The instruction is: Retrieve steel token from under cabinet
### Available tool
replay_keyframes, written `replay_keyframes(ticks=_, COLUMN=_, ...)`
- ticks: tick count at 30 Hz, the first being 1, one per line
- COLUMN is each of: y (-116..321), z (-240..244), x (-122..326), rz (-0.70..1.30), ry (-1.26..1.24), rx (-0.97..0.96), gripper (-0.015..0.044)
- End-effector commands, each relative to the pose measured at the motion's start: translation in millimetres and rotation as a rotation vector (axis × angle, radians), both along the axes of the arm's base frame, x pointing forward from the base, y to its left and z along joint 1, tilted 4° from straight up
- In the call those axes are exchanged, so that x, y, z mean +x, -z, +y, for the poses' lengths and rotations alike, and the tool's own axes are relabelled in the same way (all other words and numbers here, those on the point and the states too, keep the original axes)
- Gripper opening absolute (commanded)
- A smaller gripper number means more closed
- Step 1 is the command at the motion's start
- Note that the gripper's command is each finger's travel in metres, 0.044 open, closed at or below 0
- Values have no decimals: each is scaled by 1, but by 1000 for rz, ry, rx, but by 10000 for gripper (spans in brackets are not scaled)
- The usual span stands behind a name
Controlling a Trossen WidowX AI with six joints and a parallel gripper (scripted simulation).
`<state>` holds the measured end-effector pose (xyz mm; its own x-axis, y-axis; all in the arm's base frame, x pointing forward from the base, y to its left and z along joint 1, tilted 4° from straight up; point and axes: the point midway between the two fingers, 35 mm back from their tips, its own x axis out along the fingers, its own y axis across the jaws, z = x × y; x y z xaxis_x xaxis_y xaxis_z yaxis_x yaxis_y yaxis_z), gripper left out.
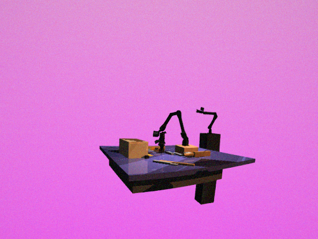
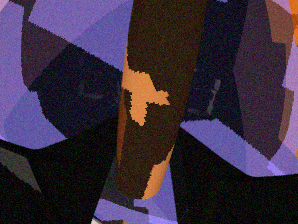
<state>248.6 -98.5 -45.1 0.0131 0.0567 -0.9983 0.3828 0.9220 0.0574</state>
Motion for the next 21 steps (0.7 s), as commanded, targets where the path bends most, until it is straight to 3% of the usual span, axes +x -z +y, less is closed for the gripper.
replay_keyframes(ticks=1, y=-2, z=3, x=1, rz=-2, ry=11, rx=-3, gripper=0)
replay_keyframes(ticks=21, y=-3, z=24, x=4, rz=-1, ry=30, rx=-1, gripper=0)
